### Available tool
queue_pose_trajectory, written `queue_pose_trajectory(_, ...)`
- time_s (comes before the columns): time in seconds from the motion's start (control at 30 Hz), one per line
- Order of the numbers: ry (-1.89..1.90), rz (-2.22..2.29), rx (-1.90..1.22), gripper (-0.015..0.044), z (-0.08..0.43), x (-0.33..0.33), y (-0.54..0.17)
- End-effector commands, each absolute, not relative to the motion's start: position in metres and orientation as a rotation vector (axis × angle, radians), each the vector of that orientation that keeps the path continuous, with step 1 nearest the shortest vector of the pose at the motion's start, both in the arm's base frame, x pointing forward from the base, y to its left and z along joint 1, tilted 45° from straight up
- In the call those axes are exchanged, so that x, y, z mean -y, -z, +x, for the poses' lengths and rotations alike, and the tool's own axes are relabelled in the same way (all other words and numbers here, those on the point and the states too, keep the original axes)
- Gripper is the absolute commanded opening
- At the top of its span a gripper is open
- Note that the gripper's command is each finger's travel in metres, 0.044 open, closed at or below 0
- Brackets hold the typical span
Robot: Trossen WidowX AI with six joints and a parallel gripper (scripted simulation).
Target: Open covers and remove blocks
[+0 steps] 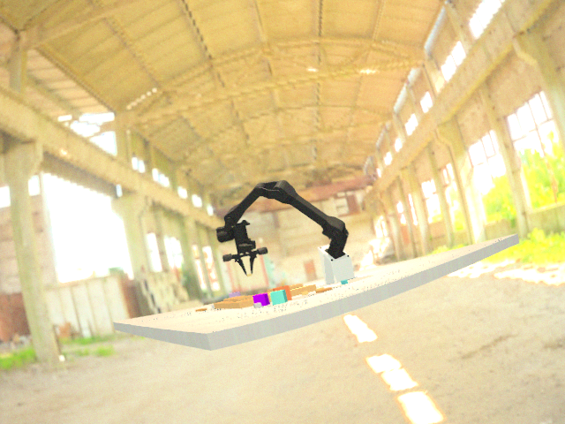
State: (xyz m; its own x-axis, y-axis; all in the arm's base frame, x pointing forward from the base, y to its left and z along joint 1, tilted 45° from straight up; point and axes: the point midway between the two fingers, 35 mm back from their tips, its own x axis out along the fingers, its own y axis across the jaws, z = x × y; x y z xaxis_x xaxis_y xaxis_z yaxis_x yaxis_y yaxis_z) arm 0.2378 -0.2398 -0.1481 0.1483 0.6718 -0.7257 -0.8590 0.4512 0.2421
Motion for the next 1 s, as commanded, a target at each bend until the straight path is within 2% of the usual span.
queue_pose_trajectory(0.0,-1.125,-0.250,-0.884,0.0080,0.239,0.233,0.155)
queue_pose_trajectory(0.97,-1.125,-0.250,-0.883,0.0080,0.248,0.201,0.190)
